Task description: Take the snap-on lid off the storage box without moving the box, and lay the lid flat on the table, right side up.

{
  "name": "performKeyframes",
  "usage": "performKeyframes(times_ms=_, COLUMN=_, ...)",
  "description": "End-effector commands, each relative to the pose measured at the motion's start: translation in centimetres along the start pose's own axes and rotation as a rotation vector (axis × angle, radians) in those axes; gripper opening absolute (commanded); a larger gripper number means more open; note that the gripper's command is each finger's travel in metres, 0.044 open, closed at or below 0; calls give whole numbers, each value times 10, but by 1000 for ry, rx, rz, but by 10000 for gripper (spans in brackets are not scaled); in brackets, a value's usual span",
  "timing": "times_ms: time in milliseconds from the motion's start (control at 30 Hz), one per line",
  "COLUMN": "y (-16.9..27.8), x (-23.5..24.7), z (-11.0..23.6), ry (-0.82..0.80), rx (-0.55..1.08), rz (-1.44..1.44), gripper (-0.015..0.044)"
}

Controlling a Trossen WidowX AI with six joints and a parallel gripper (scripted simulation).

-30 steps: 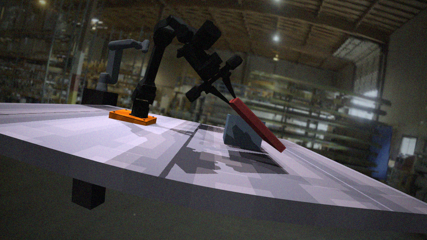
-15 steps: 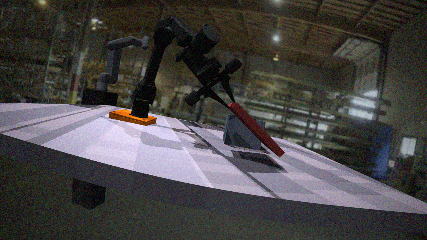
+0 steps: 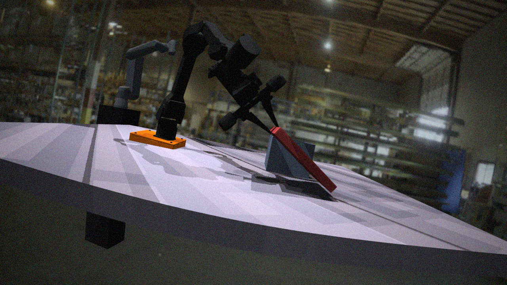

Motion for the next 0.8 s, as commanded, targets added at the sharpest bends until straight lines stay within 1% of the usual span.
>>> performKeyframes(times_ms=0, y=0, x=-2, z=-3, ry=-5, rx=3, rz=2, gripper=0)
performKeyframes(times_ms=767, y=-1, x=-17, z=-15, ry=-5, rx=3, rz=2, gripper=0)
Point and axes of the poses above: the point midway between the two fingers, 35 mm back from their tips, its own z axis back along the fingers, its own x axis across the jaws, y = z × x, the point moved 9 cm from there along z, back along the fingers, and after that the axes turned 5 degrees about -z, right-handed, at the moved point
